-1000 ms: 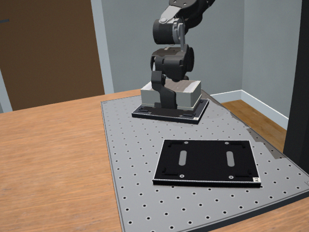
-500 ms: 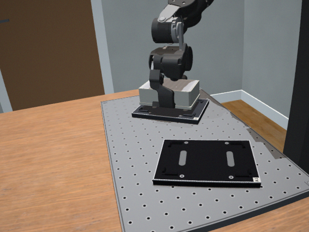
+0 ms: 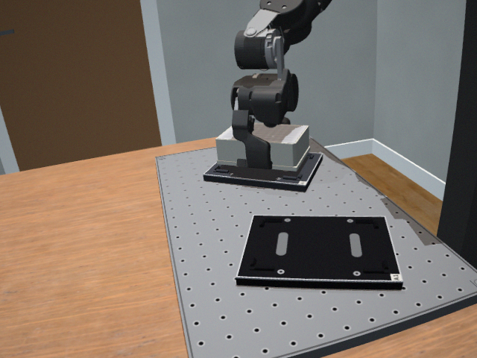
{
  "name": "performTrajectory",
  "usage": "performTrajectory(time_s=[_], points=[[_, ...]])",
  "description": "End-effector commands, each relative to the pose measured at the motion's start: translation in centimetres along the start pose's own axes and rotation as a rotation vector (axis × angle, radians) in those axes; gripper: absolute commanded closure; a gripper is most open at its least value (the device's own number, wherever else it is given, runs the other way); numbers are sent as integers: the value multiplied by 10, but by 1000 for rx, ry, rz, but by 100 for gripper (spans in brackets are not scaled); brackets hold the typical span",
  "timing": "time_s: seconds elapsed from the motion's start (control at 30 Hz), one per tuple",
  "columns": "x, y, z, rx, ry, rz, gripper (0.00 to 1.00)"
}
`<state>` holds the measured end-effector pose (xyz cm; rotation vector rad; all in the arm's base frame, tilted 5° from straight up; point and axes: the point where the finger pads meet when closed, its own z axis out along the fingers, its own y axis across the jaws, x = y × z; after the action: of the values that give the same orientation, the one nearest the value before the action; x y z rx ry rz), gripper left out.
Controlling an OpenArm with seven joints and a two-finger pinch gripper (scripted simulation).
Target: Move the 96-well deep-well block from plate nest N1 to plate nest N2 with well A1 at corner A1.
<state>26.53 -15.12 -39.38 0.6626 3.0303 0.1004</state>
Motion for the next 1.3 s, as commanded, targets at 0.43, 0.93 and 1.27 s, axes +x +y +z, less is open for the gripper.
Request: performTrajectory(time_s=[0.43,0.93,1.27], points=[[1,1,3,-6,-3,-1,100],[0,1,5,-8,-4,-1,100],[-1,2,6,-10,-5,-2,100]])
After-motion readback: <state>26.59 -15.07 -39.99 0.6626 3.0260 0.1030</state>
